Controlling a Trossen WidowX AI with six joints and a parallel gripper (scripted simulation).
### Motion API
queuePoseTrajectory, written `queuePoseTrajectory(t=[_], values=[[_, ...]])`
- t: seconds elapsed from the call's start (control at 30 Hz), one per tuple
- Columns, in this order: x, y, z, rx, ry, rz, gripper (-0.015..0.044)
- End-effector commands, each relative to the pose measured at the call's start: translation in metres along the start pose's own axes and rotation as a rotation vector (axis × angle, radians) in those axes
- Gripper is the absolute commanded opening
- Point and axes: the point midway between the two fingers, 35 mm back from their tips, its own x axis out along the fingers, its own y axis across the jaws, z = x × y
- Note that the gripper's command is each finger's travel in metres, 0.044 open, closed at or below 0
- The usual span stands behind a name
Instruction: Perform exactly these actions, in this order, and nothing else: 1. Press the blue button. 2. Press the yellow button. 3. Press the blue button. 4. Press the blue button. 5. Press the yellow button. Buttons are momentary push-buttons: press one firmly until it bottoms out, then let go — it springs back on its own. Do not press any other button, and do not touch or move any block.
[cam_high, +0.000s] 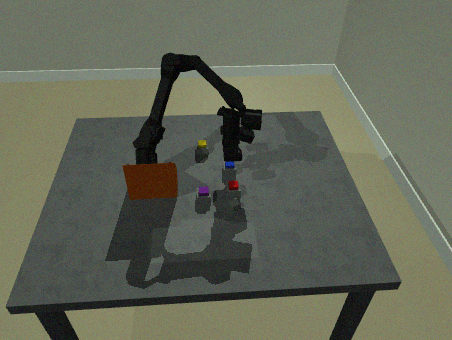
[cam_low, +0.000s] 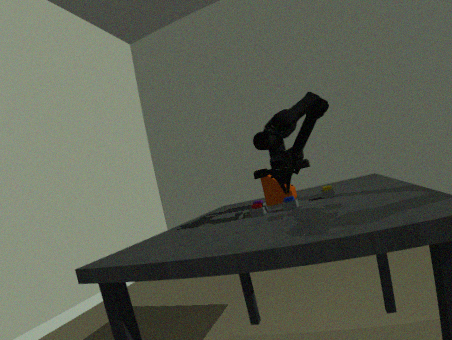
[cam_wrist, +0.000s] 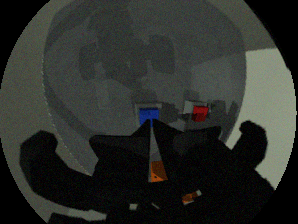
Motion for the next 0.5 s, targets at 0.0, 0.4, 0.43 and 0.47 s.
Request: queuePoseTrajectory(t=[0.0, 0.4, 0.43, 0.47], values=[[0.009, 0.001, -0.002, 0.004, 0.005, 0.006, 0.002], [0.021, 0.001, -0.002, 0.004, 0.005, 0.008, 0.002], [0.021, 0.001, -0.002, 0.004, 0.005, 0.008, 0.002], [0.021, 0.001, -0.002, 0.004, 0.005, 0.008, 0.002]])
